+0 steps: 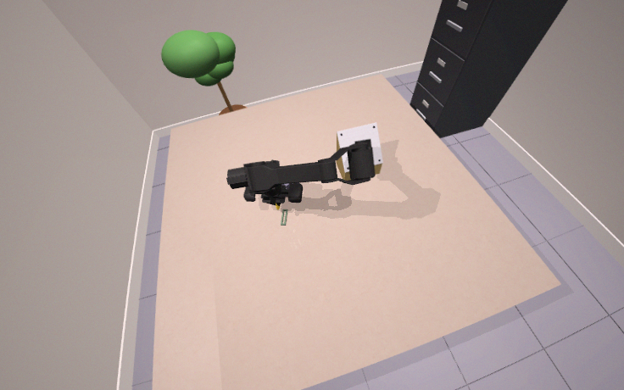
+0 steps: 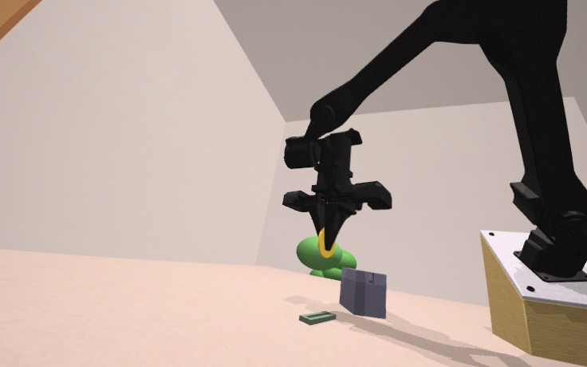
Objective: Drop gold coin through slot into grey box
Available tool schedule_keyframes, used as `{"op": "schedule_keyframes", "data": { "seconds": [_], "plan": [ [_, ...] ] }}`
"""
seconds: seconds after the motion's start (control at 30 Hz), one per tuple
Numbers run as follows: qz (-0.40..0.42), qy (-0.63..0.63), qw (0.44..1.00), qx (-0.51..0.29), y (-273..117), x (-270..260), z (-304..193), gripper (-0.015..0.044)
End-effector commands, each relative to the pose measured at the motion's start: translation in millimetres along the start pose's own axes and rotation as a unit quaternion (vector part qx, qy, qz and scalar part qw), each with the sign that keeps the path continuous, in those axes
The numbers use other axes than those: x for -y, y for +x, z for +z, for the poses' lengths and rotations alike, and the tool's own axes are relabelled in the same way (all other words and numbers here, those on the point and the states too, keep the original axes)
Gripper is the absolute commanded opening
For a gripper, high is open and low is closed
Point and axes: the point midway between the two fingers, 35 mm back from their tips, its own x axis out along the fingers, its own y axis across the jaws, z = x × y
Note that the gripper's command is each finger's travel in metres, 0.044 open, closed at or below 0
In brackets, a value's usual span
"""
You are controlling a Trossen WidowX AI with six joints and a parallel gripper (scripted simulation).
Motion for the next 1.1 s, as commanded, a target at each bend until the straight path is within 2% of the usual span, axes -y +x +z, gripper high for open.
{"op": "schedule_keyframes", "data": {
  "seconds": [0.0,0.4,0.83,1.07],
  "plan": [
    [0.0,-0.005,1.0,-0.001,-6.6,0.8,-1.2,0.0],
    [0.0,-0.18,0.984,-0.001,-7.1,0.6,0.1,0.0],
    [0.0,-0.386,0.922,-0.001,-7.9,0.3,1.5,0.0],
    [0.0,-0.396,0.918,-0.001,-7.9,0.2,2.0,0.0]
  ]
}}
